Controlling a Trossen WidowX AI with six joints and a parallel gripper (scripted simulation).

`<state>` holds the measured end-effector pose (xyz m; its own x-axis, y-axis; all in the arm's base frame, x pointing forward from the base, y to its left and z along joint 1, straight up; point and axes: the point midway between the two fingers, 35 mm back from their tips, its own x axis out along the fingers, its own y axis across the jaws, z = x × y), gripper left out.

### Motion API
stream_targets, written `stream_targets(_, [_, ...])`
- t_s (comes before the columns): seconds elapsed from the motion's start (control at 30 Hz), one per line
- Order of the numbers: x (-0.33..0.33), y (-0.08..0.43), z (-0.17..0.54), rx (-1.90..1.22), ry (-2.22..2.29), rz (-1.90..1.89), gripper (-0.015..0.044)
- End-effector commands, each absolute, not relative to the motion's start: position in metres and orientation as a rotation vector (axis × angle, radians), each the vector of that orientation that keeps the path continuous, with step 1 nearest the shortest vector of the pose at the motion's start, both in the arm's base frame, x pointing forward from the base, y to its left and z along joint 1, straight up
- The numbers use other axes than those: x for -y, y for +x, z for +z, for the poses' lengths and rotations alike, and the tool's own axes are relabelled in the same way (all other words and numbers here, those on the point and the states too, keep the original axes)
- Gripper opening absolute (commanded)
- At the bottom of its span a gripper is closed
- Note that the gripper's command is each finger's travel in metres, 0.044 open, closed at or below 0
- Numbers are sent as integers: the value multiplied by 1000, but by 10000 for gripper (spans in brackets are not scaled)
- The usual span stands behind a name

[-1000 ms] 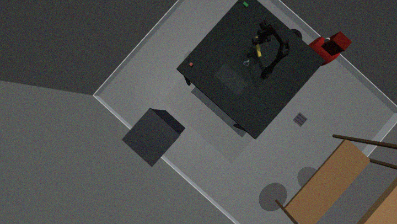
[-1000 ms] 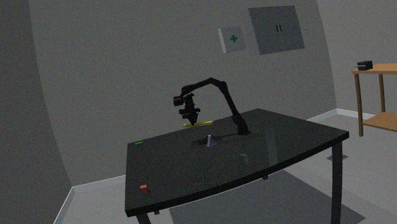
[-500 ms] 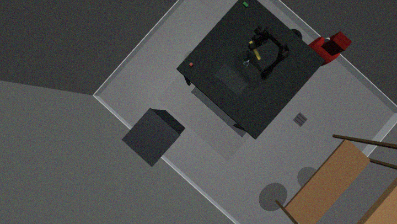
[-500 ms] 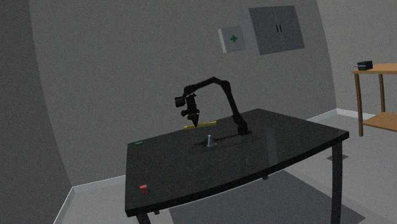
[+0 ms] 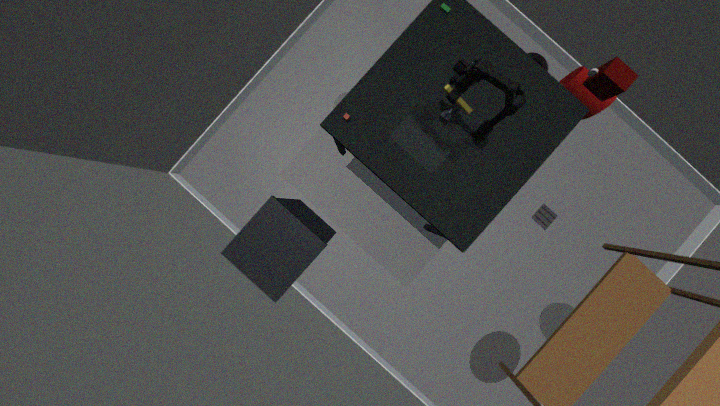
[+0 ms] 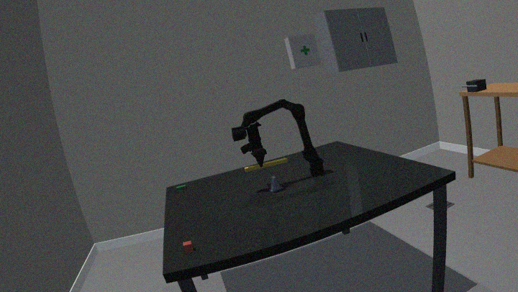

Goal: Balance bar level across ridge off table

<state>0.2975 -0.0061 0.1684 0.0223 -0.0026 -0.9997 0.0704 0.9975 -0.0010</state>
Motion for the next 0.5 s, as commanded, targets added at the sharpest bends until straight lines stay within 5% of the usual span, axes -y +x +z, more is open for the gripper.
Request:
stream_targets(0.0, [-10,292,168,-1546,-6,7,0])
stream_targets(0.47, [-41,284,164,-1544,-104,107,0])
